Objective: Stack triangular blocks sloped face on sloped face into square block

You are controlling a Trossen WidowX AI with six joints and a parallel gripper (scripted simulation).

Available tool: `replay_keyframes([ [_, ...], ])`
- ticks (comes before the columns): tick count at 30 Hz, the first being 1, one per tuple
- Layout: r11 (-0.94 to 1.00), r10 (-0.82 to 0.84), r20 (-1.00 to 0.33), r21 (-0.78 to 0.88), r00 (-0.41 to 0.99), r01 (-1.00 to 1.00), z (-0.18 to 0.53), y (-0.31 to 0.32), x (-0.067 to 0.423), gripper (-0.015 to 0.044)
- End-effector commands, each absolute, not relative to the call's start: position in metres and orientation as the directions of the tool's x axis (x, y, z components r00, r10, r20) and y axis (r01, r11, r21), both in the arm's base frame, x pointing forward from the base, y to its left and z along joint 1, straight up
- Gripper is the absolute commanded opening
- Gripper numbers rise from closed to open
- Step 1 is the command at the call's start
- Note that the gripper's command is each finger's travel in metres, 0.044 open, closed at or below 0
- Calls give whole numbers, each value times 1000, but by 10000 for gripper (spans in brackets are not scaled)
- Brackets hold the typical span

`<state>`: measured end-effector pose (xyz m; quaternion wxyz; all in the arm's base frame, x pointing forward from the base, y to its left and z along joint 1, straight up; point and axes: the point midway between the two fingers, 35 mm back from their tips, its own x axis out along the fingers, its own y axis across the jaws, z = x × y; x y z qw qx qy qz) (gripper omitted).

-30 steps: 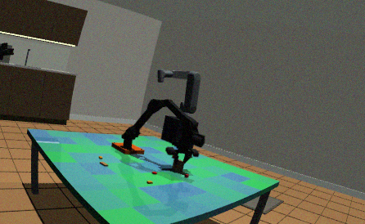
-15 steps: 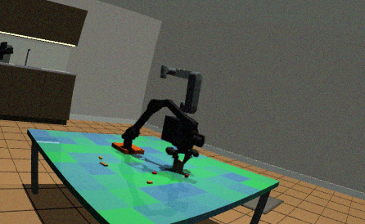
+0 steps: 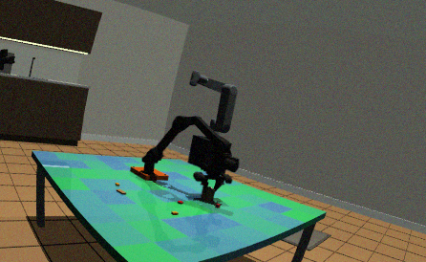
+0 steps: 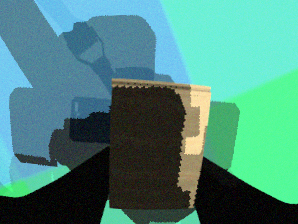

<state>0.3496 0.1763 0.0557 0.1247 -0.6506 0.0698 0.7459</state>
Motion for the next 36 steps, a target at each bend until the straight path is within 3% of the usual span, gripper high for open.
replay_keyframes([
  [1,-957,98,-987,-60,-124,-283,56,177,349,0],
  [12,-957,95,-987,-56,-127,-284,56,177,349,0],
  [29,-959,95,-988,-57,-124,-279,56,176,349,440],
  [36,-959,95,-988,-57,-124,-279,56,176,349,440],
])
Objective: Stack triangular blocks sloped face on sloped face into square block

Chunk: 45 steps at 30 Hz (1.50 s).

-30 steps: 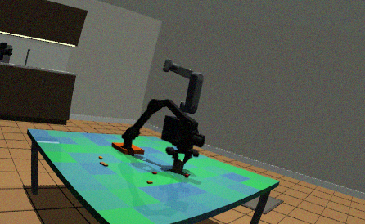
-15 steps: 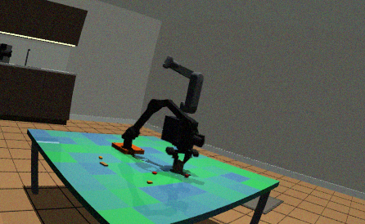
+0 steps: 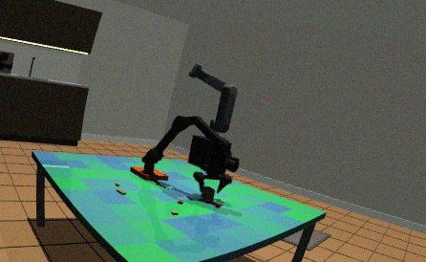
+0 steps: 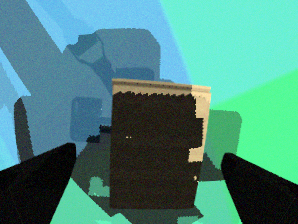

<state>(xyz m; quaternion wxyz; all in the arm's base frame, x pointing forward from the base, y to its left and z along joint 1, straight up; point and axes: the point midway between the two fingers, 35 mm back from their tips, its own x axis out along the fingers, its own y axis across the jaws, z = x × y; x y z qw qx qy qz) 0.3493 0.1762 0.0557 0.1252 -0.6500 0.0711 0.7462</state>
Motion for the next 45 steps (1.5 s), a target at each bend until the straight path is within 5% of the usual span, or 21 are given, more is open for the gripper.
replay_keyframes([
  [1,-959,95,-988,-57,-124,-279,56,176,349,440],
  [12,-955,112,-990,-85,-80,-283,162,165,362,440],
  [45,-954,116,-990,-89,-77,-287,158,167,362,440],
])
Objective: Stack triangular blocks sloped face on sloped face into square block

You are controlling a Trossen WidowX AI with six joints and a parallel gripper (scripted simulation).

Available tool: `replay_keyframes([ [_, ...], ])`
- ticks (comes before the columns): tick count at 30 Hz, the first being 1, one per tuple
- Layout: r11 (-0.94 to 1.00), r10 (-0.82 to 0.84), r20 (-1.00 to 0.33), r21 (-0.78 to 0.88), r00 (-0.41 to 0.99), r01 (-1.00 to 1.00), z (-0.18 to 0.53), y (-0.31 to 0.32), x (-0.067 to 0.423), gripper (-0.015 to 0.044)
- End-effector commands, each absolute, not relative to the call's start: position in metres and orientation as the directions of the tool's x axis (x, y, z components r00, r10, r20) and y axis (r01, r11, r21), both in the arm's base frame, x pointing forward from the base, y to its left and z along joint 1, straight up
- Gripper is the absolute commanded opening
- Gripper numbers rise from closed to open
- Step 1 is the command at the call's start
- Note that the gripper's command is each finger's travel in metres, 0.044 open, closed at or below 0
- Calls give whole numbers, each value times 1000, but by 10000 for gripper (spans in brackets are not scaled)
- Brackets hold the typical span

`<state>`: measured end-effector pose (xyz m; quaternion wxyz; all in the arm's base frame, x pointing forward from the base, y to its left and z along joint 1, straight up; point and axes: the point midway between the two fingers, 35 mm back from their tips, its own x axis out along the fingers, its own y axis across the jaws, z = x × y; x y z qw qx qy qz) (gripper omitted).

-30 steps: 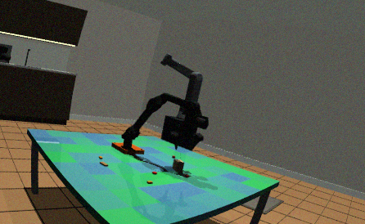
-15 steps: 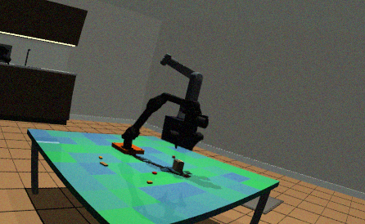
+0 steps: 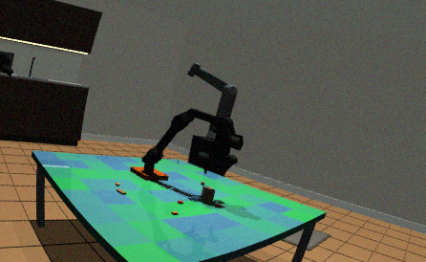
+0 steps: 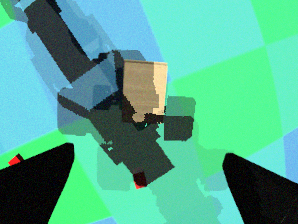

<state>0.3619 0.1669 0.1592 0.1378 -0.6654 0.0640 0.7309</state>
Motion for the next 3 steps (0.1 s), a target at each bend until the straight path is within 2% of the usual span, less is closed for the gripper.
replay_keyframes([
  [1,-954,116,-990,-89,-77,-287,158,167,362,440],
  [3,-954,116,-990,-89,-77,-287,158,167,362,440],
])
